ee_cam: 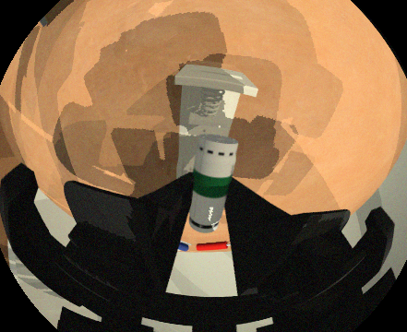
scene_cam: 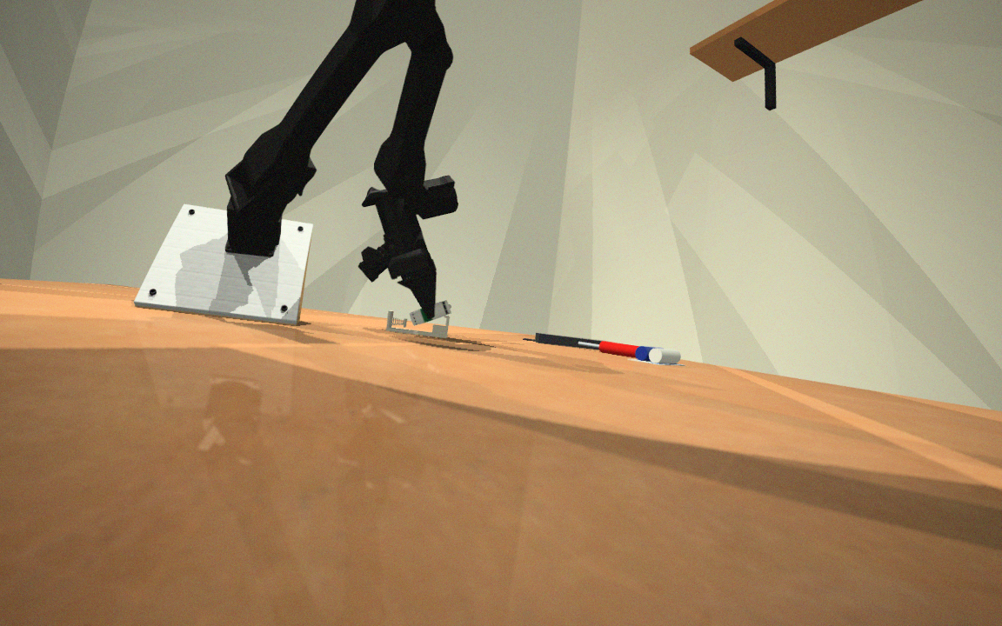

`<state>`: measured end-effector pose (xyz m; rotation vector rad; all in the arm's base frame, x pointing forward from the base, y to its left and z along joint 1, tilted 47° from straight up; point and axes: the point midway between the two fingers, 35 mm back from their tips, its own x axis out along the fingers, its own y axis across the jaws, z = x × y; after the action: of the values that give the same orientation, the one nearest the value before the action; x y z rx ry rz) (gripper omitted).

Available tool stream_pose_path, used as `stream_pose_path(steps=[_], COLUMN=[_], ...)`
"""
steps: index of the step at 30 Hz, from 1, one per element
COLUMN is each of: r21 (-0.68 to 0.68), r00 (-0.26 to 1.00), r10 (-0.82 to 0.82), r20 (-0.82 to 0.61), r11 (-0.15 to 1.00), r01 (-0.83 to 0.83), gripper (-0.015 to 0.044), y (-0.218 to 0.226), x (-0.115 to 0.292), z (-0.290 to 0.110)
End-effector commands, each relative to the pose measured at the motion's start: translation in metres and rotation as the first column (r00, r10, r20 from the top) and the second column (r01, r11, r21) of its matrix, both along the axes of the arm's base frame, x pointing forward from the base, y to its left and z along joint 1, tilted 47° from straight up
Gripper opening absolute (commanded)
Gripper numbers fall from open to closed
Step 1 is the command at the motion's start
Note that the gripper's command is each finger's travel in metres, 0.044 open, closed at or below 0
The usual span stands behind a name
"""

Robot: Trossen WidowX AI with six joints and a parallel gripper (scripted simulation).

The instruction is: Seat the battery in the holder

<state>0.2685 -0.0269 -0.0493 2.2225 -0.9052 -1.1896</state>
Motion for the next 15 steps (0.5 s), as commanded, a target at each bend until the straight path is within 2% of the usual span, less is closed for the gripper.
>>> stream_pose_path(steps=[1, 15], r21=[-0.014, -0.02], r00=[1.0, 0.998], r10=[0.013, 0.054], r20=[0.002, 0.032], r11=[1.0, 0.998], r01=[-0.013, -0.053], gripper=[0.0077, 0.0077], y=[-0.0026, -0.0059], x=[-0.0038, -0.0079], z=[-0.0003, 0.0015])
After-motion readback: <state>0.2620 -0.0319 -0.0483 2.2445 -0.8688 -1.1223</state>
